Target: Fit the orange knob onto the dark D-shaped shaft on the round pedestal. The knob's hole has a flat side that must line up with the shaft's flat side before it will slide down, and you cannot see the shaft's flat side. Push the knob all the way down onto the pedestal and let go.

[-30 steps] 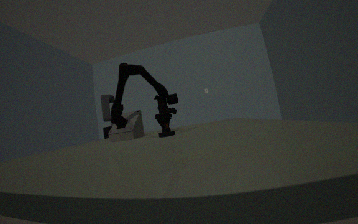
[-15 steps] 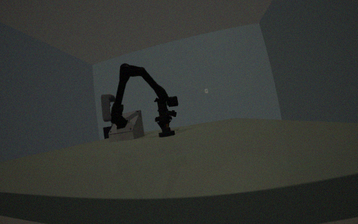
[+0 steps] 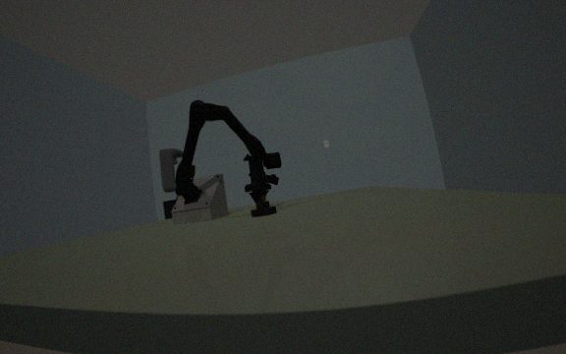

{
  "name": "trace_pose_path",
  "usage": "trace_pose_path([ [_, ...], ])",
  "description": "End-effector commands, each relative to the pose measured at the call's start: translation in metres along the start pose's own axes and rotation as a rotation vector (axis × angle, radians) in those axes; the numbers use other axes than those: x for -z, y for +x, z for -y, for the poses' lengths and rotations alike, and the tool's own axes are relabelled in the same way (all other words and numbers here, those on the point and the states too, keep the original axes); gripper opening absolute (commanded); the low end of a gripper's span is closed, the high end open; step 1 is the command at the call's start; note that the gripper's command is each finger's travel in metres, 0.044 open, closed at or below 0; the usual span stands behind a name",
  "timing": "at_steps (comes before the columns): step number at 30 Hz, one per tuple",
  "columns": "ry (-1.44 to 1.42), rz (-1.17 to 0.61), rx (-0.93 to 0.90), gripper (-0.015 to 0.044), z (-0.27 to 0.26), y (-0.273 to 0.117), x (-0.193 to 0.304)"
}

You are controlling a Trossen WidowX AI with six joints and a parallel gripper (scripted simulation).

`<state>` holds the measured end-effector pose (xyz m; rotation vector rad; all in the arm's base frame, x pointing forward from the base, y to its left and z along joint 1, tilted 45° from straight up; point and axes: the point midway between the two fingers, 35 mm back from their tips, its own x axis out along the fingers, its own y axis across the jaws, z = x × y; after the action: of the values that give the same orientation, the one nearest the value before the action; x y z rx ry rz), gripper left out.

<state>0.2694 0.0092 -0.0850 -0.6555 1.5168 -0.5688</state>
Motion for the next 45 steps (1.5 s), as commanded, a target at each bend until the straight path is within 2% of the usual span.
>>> trace_pose_path([
  [1,0.005,0.012,-0.009,0.0,-0.003,-0.02,-0.007],
  [19,0.005,0.01,-0.009,0.0,-0.004,-0.138,-0.002],
  [45,0.007,0.01,-0.031,0.0,0.047,-0.12,-0.026],
])
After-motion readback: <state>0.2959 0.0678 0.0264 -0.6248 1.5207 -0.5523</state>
